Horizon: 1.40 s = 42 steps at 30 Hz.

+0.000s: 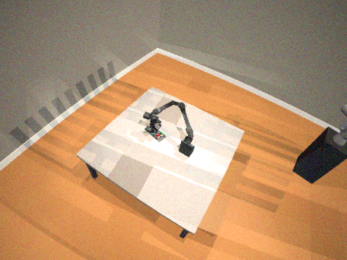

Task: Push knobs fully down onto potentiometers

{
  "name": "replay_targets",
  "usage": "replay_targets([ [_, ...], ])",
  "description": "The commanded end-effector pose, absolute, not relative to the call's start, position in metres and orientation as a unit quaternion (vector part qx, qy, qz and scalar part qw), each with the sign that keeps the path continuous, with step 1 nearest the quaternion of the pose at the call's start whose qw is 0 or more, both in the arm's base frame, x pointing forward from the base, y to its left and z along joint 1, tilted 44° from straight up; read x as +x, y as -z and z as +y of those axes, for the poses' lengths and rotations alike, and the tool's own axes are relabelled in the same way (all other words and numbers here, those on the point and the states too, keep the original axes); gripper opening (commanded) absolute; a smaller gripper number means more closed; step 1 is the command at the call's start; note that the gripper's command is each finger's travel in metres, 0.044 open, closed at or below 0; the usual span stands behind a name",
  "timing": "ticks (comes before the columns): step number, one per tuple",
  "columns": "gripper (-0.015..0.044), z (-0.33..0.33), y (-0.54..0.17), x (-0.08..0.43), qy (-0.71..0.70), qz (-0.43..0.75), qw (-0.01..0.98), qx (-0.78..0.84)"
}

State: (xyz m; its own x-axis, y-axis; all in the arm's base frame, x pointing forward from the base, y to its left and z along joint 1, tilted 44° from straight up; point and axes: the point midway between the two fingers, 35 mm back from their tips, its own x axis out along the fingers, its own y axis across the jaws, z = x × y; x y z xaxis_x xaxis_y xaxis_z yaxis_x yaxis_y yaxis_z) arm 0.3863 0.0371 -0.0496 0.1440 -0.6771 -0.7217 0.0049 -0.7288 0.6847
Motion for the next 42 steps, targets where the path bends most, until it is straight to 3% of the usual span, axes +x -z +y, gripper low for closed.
replay_targets([
  [1,0.0,0.018,0.064,0.391,0.612,-0.256,0.267,0.699],
  [42,0.0,0.032,0.049,0.389,0.612,-0.255,0.266,0.699],
])
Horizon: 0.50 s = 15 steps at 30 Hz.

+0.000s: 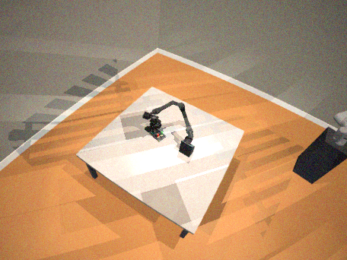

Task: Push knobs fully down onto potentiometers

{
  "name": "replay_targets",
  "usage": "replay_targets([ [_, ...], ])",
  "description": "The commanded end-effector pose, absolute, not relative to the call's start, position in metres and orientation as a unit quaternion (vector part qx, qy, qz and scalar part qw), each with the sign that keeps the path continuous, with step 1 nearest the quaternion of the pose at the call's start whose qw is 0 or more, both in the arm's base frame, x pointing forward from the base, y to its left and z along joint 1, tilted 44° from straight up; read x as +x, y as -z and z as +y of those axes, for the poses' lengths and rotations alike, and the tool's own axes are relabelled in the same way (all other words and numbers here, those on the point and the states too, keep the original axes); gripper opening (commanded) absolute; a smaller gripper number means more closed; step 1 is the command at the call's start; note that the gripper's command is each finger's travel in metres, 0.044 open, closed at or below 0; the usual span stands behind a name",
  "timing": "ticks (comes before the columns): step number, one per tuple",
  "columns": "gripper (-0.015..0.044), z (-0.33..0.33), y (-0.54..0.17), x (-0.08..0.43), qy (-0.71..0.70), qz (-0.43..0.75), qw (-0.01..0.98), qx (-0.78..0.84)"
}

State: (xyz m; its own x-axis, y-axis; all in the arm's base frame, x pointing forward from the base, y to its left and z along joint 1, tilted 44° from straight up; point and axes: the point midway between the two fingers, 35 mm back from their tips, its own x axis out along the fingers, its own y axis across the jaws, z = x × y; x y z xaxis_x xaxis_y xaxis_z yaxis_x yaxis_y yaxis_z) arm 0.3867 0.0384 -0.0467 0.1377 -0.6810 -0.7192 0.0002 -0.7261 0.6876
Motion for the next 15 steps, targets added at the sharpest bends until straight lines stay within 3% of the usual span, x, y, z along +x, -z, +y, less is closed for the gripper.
replay_targets([
  [1,0.0,0.034,0.048,0.389,0.612,-0.255,0.266,0.699],
  [15,0.0,0.049,0.032,0.386,0.612,-0.255,0.266,0.699],
])
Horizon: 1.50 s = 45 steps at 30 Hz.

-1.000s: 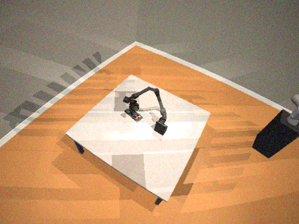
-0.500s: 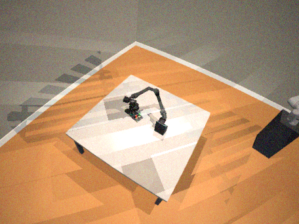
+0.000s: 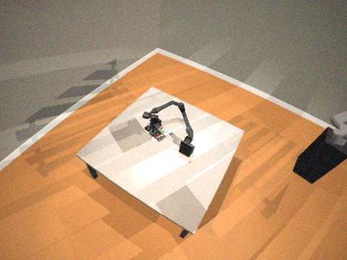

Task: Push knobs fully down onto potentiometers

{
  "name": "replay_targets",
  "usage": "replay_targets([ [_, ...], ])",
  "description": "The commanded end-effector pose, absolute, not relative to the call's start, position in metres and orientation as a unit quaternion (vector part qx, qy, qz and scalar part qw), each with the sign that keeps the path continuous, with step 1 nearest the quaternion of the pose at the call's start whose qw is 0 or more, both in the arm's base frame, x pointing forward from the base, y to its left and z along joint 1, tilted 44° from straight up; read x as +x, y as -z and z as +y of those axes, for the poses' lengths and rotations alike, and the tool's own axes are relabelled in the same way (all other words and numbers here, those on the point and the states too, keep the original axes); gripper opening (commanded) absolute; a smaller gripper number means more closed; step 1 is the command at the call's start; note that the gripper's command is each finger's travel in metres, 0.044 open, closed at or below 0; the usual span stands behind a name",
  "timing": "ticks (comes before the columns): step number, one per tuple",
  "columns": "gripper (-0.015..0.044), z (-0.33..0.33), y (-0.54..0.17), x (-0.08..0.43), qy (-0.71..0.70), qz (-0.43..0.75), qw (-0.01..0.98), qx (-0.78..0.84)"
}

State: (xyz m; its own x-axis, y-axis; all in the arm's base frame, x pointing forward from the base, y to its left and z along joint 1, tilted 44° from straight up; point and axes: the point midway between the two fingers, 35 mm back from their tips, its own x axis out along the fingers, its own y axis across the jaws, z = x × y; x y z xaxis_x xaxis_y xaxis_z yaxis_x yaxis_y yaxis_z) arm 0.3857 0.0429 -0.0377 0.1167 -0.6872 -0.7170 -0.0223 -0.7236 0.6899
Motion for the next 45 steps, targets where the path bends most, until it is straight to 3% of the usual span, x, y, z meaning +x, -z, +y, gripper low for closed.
replay_targets([
  [1,0.0,0.049,0.031,0.386,0.612,-0.255,0.266,0.699],
  [2,0.0,0.05,0.031,0.386,0.612,-0.255,0.266,0.699],
  [11,0.0236,0.046,0.035,0.384,0.613,-0.254,0.271,0.697],
  [19,0.044,0.048,0.018,0.305,0.615,-0.254,0.266,0.698],
  [29,0.044,0.023,0.009,0.198,0.617,-0.254,0.268,0.696],
  [45,0.044,0.022,0.009,0.196,0.617,-0.254,0.268,0.695],
])
